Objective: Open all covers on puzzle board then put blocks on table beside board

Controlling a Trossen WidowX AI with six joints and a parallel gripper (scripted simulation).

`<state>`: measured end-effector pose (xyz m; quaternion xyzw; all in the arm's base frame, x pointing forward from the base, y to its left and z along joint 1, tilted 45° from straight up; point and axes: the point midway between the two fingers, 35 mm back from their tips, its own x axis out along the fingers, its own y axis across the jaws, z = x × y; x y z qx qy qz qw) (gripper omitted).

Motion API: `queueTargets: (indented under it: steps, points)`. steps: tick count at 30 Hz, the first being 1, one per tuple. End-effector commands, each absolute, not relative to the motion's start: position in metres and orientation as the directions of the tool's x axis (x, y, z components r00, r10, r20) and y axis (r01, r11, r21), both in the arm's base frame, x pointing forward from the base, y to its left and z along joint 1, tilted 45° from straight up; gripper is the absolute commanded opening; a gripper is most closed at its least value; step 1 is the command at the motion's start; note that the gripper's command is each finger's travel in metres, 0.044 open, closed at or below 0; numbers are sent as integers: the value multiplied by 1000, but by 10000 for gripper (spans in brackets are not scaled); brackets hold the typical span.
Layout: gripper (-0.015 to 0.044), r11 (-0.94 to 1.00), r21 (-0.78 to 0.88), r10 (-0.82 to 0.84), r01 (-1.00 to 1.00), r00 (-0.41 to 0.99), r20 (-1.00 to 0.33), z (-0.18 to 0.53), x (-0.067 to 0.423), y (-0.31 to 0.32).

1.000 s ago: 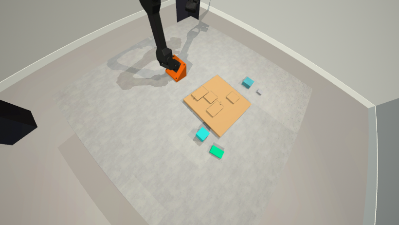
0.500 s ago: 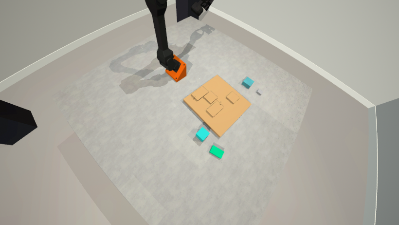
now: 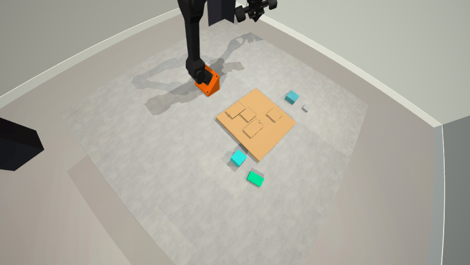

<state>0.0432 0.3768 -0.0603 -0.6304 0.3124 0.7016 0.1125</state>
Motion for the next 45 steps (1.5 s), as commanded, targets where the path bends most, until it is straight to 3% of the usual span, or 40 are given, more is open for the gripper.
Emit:
queueTargets:
  steps: [1,12,23,34,45]
  points:
    - [0,-679,286,-251,-676,-153,-956,-62,68,370]
    - [0,-372,202,-295,-906,-91,-951,-64,128,348]
    - [0,-24,57,-354,-998,-44,-934,-64,183,317]
    - [0,301,-125,-422,-945,-14,-907,-62,232,279]
    - [0,573,-313,-494,-758,-14,-870,-60,275,233]
